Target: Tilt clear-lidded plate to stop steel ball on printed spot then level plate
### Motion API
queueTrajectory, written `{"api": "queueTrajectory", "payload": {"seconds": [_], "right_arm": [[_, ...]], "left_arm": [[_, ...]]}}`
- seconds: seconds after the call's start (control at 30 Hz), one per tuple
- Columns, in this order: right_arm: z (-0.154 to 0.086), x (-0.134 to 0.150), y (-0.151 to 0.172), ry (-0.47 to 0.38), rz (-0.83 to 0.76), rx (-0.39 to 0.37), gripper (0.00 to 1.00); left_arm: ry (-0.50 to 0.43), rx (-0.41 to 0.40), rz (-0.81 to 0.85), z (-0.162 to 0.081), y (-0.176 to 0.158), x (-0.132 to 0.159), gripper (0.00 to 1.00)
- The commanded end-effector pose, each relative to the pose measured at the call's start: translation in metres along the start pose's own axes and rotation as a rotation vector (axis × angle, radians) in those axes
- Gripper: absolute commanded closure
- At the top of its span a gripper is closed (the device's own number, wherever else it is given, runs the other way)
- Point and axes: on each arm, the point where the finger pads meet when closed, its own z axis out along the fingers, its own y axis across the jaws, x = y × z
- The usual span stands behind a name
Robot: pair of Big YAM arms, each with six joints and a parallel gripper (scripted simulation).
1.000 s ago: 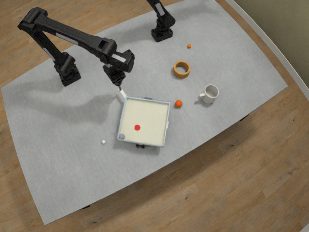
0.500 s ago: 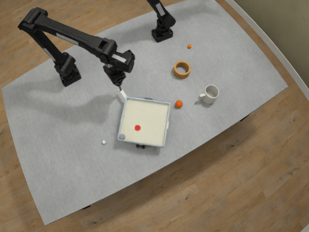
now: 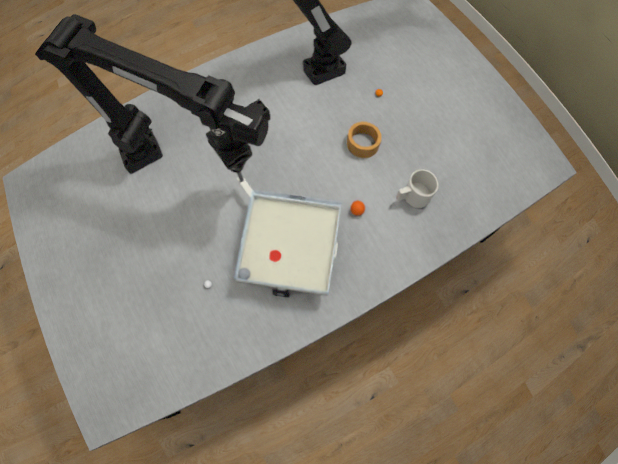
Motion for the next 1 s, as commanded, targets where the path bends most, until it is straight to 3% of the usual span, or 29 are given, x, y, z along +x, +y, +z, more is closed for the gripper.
{"api": "queueTrajectory", "payload": {"seconds": [0.0,0.97], "right_arm": [[0.014,0.005,-0.002,0.013,-0.002,-0.017,0.43],[0.040,0.006,-0.001,0.013,-0.002,-0.017,0.43]], "left_arm": [[-0.039,-0.009,0.013,-0.005,0.007,-0.016,0.00],[-0.039,-0.009,0.013,-0.005,0.007,-0.016,0.00]]}}
